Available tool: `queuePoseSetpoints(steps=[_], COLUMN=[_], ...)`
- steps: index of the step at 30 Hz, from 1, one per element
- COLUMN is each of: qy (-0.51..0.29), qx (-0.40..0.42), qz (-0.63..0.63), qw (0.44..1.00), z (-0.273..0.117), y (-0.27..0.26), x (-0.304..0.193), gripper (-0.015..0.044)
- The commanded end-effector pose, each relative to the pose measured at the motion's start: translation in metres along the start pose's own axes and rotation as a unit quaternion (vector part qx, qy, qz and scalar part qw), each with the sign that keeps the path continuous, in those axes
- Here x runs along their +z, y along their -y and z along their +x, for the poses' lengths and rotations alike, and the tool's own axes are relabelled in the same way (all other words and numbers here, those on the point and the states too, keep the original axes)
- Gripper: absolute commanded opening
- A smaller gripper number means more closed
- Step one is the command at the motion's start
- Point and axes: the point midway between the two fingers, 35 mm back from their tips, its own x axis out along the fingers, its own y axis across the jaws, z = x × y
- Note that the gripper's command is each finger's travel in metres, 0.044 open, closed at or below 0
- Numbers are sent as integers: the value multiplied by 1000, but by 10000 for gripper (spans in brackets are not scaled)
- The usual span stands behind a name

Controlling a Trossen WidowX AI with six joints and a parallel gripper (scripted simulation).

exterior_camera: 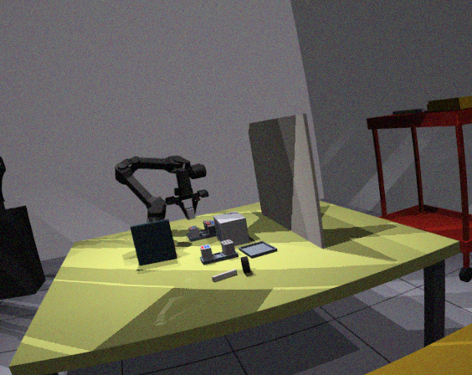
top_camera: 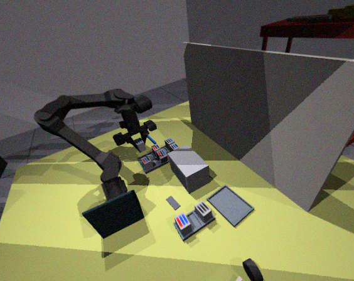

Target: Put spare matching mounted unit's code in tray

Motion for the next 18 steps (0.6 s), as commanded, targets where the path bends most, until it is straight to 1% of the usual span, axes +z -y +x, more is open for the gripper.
queuePoseSetpoints(steps=[1, 4, 12, 18], qy=[3, 0, 2, 0], qx=[-1, 1, 0, -1], qz=[-2, 0, -1, 0], qw=[1000, 1000, 1000, 1000], z=[-4, -4, -34, -38], y=[-1, -1, -5, 1], x=[2, 1, 11, 9], gripper=[0, 0, 0, 0])
